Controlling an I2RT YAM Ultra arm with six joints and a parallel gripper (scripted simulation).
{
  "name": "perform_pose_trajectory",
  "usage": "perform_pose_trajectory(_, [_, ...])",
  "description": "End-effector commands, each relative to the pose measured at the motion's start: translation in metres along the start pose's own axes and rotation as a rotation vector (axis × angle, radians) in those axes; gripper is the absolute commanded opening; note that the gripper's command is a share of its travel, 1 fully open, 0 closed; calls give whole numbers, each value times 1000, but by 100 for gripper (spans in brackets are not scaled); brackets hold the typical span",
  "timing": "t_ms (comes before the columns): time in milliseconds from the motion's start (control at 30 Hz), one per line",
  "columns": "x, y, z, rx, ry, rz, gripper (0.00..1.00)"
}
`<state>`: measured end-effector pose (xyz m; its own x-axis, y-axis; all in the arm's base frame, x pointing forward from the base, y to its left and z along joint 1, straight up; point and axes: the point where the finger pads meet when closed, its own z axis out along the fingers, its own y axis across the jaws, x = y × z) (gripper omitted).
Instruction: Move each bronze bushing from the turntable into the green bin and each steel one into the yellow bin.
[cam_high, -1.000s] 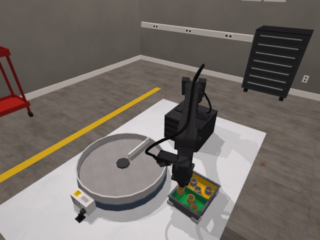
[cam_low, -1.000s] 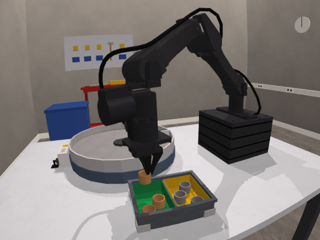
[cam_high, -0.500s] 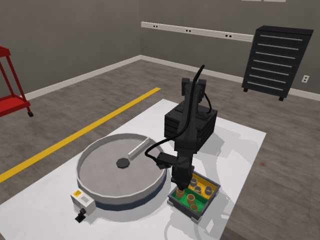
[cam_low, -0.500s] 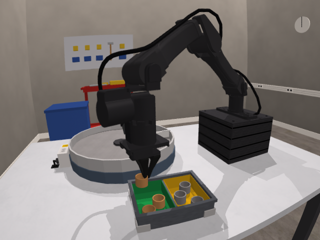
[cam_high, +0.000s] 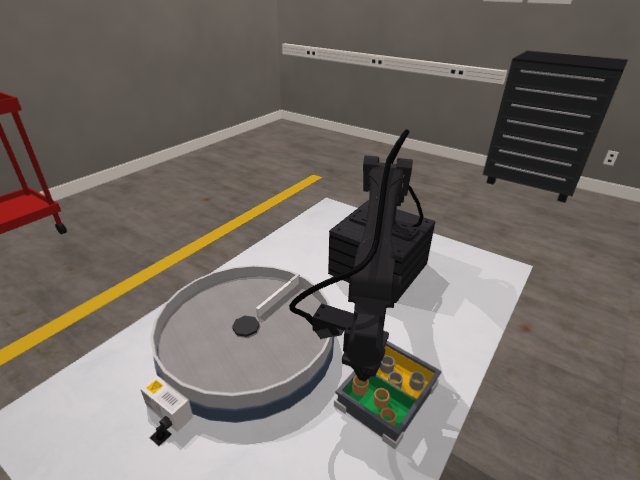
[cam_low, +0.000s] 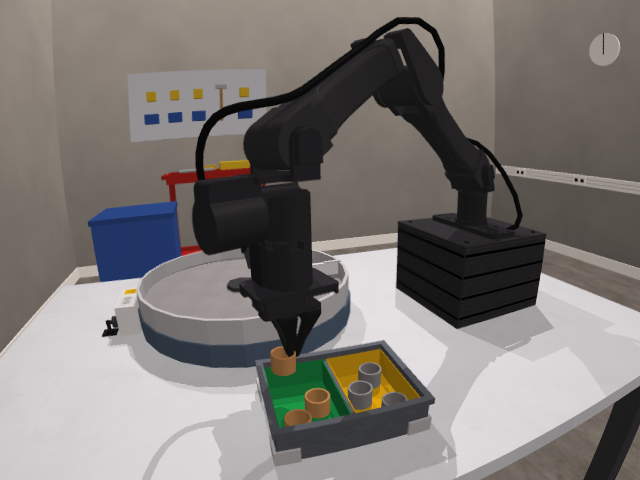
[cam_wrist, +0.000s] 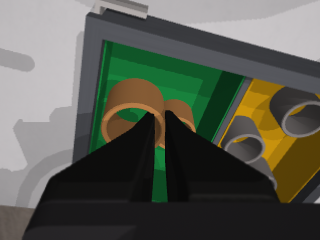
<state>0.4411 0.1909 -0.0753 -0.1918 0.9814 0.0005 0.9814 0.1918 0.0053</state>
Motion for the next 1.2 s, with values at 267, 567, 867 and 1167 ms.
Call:
perform_pose_trajectory(267, [4,6,-19,-31,2,-1,0])
perform_pose_trajectory(567, [3,1,-2,-16,-1,-1,0])
perform_pose_trajectory(867, [2,-4,20,6,-6,-1,0])
perform_pose_trajectory(1167, [3,-1,31,-3,-4,-1,0])
